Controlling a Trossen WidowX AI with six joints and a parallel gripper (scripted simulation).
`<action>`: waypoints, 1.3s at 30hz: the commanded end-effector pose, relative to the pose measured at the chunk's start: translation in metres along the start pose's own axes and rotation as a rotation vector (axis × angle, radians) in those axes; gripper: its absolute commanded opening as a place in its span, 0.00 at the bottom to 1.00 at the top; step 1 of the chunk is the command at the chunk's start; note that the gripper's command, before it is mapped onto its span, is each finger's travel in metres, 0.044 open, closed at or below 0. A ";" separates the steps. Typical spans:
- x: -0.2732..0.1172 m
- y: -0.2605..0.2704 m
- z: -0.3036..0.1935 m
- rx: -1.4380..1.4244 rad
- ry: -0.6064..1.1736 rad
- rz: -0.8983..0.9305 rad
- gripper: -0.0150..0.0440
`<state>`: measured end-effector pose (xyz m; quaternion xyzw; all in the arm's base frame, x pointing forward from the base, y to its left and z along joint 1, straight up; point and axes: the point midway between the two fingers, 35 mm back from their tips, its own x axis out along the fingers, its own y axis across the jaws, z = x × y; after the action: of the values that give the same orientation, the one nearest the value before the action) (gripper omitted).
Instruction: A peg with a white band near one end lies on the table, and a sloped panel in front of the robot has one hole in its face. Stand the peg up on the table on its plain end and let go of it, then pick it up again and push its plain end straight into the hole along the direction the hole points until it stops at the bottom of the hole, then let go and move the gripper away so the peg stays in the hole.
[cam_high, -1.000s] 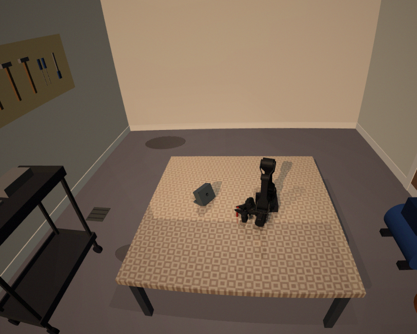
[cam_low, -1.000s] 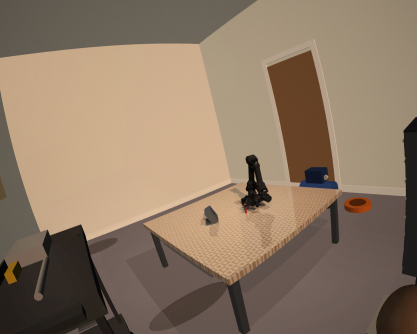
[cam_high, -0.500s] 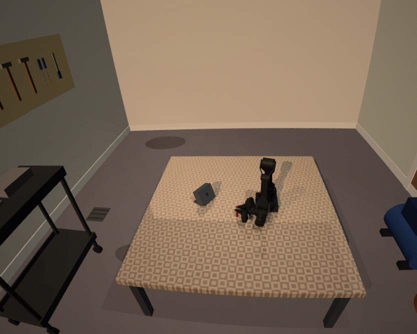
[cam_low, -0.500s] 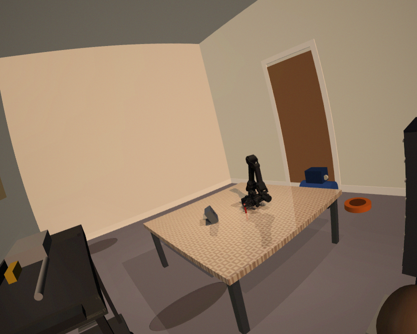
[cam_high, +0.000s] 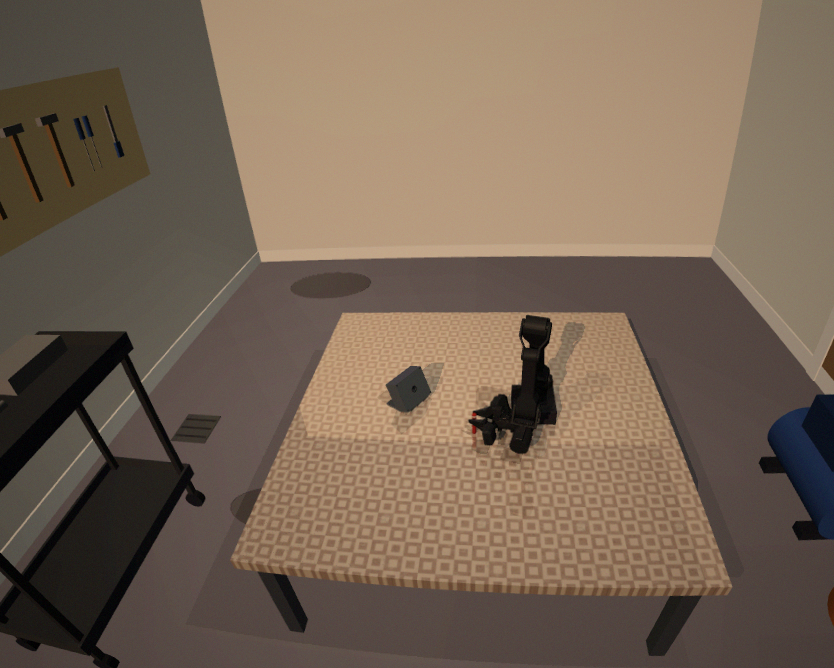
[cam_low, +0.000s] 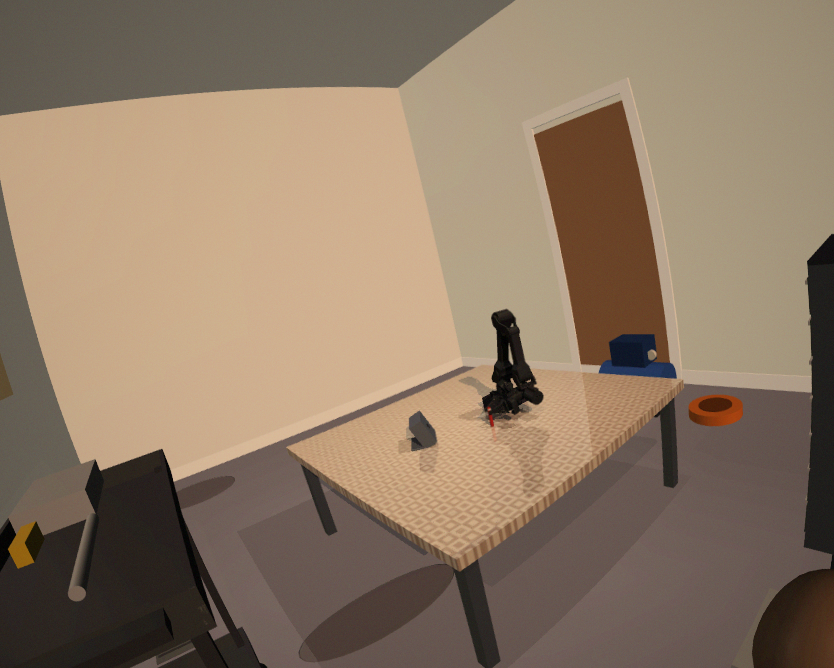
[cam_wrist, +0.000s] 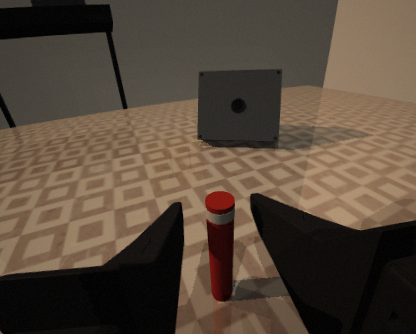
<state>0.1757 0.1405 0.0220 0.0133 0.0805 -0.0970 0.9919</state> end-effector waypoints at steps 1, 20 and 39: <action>0.000 0.000 0.000 0.000 0.000 0.000 0.74; -0.005 0.011 0.025 0.001 0.000 0.000 1.00; -0.027 0.001 0.159 0.002 0.000 0.000 1.00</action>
<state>0.1772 0.1525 0.1430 0.0073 0.0800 -0.0973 0.9920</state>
